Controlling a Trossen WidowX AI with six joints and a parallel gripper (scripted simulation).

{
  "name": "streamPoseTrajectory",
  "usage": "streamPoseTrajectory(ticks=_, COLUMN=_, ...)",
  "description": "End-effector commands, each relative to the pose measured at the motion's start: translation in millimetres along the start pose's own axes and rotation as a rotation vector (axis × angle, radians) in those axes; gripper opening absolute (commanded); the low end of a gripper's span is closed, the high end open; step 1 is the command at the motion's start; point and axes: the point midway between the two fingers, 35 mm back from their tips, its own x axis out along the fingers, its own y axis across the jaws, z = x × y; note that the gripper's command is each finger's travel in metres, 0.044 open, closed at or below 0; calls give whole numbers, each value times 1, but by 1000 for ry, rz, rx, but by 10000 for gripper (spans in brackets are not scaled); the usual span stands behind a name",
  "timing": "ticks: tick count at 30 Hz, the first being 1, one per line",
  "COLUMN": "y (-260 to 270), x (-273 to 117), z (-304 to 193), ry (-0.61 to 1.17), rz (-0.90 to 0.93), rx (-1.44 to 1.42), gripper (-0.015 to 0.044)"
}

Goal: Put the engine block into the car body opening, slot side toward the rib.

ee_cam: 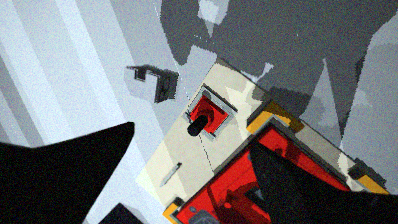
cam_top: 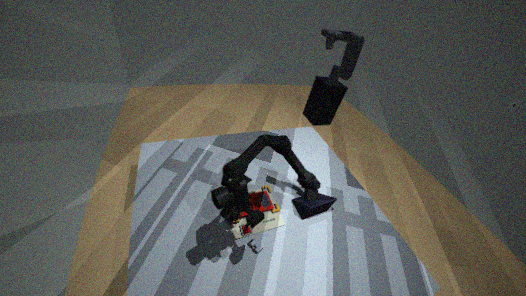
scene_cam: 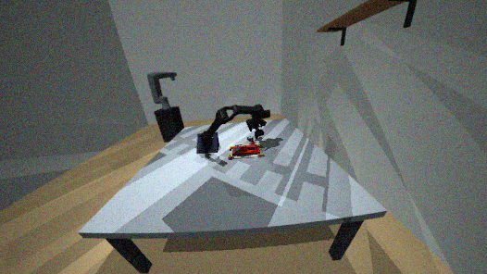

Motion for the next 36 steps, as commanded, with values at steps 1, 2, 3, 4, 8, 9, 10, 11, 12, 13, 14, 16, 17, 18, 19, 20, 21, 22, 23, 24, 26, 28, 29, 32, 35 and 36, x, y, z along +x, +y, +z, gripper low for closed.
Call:
streamPoseTrajectory(ticks=1, y=33, x=7, z=7, ry=36, rz=-100, rx=13, gripper=440)
streamPoseTrajectory(ticks=2, y=42, x=8, z=9, ry=39, rz=-128, rx=16, gripper=440)
streamPoseTrajectory(ticks=3, y=51, x=9, z=10, ry=41, rz=-156, rx=19, gripper=440)
streamPoseTrajectory(ticks=4, y=60, x=10, z=12, ry=41, rz=-184, rx=21, gripper=440)
streamPoseTrajectory(ticks=8, y=95, x=14, z=15, ry=27, rz=-302, rx=29, gripper=440)
streamPoseTrajectory(ticks=9, y=104, x=15, z=14, ry=22, rz=-326, rx=29, gripper=440)
streamPoseTrajectory(ticks=10, y=109, x=16, z=13, ry=18, rz=-340, rx=29, gripper=440)
streamPoseTrajectory(ticks=11, y=111, x=16, z=13, ry=17, rz=-345, rx=29, gripper=440)
streamPoseTrajectory(ticks=12, y=111, x=16, z=13, ry=17, rz=-345, rx=29, gripper=440)
streamPoseTrajectory(ticks=13, y=111, x=16, z=13, ry=17, rz=-345, rx=29, gripper=440)
streamPoseTrajectory(ticks=14, y=111, x=16, z=13, ry=17, rz=-345, rx=29, gripper=440)
streamPoseTrajectory(ticks=16, y=111, x=16, z=13, ry=17, rz=-345, rx=29, gripper=440)
streamPoseTrajectory(ticks=17, y=110, x=18, z=13, ry=16, rz=-345, rx=29, gripper=440)
streamPoseTrajectory(ticks=18, y=107, x=25, z=14, ry=16, rz=-345, rx=29, gripper=440)
streamPoseTrajectory(ticks=19, y=103, x=37, z=14, ry=16, rz=-345, rx=29, gripper=440)
streamPoseTrajectory(ticks=20, y=99, x=48, z=13, ry=16, rz=-346, rx=29, gripper=440)
streamPoseTrajectory(ticks=21, y=96, x=55, z=12, ry=16, rz=-346, rx=29, gripper=440)
streamPoseTrajectory(ticks=22, y=95, x=57, z=12, ry=16, rz=-346, rx=30, gripper=440)
streamPoseTrajectory(ticks=23, y=95, x=57, z=12, ry=16, rz=-346, rx=30, gripper=440)
streamPoseTrajectory(ticks=24, y=95, x=57, z=12, ry=16, rz=-346, rx=30, gripper=440)
streamPoseTrajectory(ticks=26, y=95, x=59, z=12, ry=16, rz=-346, rx=30, gripper=440)
streamPoseTrajectory(ticks=28, y=91, x=67, z=12, ry=16, rz=-347, rx=30, gripper=440)
streamPoseTrajectory(ticks=29, y=90, x=70, z=11, ry=17, rz=-347, rx=30, gripper=440)
streamPoseTrajectory(ticks=32, y=89, x=71, z=11, ry=17, rz=-347, rx=30, gripper=440)
streamPoseTrajectory(ticks=35, y=88, x=74, z=11, ry=17, rz=-347, rx=30, gripper=440)
streamPoseTrajectory(ticks=36, y=88, x=75, z=11, ry=16, rz=-347, rx=30, gripper=440)
